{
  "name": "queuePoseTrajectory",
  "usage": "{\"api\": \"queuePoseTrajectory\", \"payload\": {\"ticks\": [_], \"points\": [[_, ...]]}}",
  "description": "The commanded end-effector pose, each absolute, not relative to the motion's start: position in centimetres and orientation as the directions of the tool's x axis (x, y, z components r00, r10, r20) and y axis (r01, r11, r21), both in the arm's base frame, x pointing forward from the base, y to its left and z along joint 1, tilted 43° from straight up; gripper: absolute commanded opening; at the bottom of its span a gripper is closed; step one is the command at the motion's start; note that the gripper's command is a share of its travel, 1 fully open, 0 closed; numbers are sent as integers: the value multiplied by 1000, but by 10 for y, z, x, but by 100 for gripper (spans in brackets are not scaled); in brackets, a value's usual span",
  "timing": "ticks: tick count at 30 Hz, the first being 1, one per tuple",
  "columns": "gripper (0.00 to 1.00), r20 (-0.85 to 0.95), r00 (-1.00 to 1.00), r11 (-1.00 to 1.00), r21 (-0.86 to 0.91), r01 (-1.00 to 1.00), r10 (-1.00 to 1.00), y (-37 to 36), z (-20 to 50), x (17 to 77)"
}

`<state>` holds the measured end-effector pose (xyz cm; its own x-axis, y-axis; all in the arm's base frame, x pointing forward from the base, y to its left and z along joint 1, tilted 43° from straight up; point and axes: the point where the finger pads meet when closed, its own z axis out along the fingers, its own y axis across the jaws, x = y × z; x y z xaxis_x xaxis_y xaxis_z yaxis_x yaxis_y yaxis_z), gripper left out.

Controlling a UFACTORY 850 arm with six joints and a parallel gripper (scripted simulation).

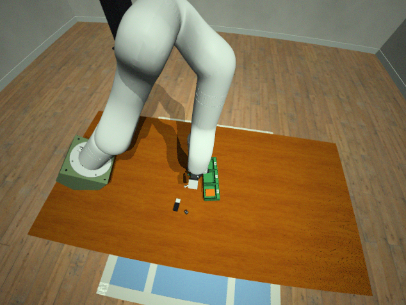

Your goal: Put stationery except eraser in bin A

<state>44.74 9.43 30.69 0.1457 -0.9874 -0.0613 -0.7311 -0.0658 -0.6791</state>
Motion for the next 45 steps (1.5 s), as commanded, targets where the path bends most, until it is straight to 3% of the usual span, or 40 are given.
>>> {"api": "queuePoseTrajectory", "payload": {"ticks": [1,25,31,45], "points": [[0,-111,187,-64,-676,-734,-976,80,318,465],[0,-111,187,-64,-676,-734,-976,81,318,465],[0,19,322,-247,-684,-686,-947,66,328,482],[0,19,322,-247,-684,-686,-946,30,356,524]]}}
